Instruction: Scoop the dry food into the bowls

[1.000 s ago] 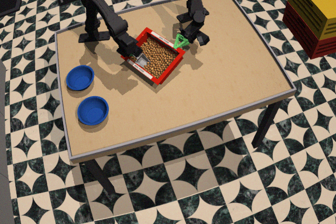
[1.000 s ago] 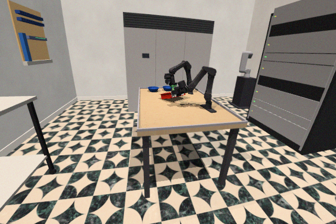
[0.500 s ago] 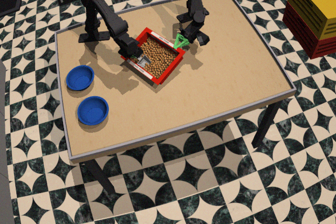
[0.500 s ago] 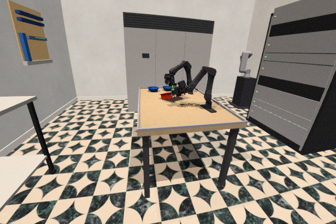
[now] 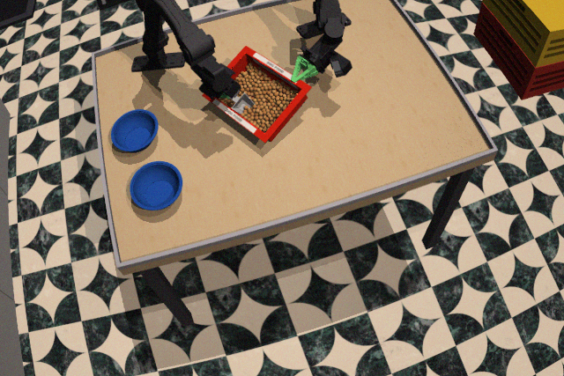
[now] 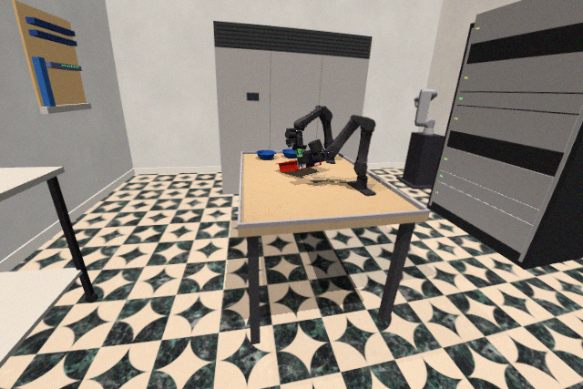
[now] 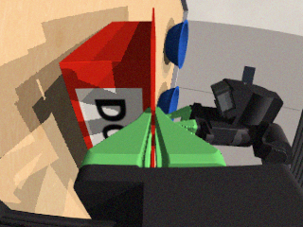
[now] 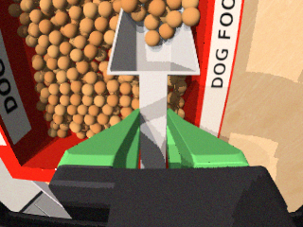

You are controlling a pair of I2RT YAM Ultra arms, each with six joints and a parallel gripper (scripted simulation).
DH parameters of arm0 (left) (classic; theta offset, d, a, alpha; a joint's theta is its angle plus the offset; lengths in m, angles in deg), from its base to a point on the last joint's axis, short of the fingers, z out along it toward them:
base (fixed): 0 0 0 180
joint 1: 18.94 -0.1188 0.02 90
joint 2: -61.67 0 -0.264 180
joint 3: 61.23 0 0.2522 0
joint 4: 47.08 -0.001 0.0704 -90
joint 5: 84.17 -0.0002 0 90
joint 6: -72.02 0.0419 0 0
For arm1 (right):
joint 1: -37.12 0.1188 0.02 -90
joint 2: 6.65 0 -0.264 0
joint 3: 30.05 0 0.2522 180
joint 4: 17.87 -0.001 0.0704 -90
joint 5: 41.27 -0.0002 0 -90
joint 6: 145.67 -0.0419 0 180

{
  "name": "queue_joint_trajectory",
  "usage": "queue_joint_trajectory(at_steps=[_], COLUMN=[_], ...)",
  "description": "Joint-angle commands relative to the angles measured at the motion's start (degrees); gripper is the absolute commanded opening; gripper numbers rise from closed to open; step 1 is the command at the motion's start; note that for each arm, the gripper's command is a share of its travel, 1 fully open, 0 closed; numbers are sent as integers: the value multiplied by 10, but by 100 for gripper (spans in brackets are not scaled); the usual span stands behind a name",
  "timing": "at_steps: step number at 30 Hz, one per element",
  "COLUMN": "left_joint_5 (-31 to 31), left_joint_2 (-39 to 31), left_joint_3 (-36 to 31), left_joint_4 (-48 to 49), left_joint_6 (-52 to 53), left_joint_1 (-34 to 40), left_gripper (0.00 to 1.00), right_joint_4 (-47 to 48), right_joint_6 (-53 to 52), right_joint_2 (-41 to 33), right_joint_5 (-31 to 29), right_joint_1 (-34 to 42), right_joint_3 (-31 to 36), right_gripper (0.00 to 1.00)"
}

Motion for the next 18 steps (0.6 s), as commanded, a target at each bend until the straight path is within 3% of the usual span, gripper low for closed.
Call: queue_joint_trajectory(at_steps=[1,5,6,12,18], left_joint_5=[-10,-10,-10,-10,-10], left_joint_2=[-29,-29,-29,-29,-29], left_joint_3=[23,23,23,23,23], left_joint_4=[24,24,24,24,24], left_joint_6=[11,11,11,11,11], left_joint_1=[-2,-2,-2,-2,-2], left_gripper=[0,0,0,0,0], right_joint_4=[44,36,72,82,152], right_joint_6=[-14,-11,-20,-23,-47], right_joint_2=[-19,-10,-39,-60,-111], right_joint_5=[-13,-11,-22,-27,-59], right_joint_1=[7,-2,11,13,28], right_joint_3=[14,-3,38,63,109], right_gripper=[0,0,0,0,0])
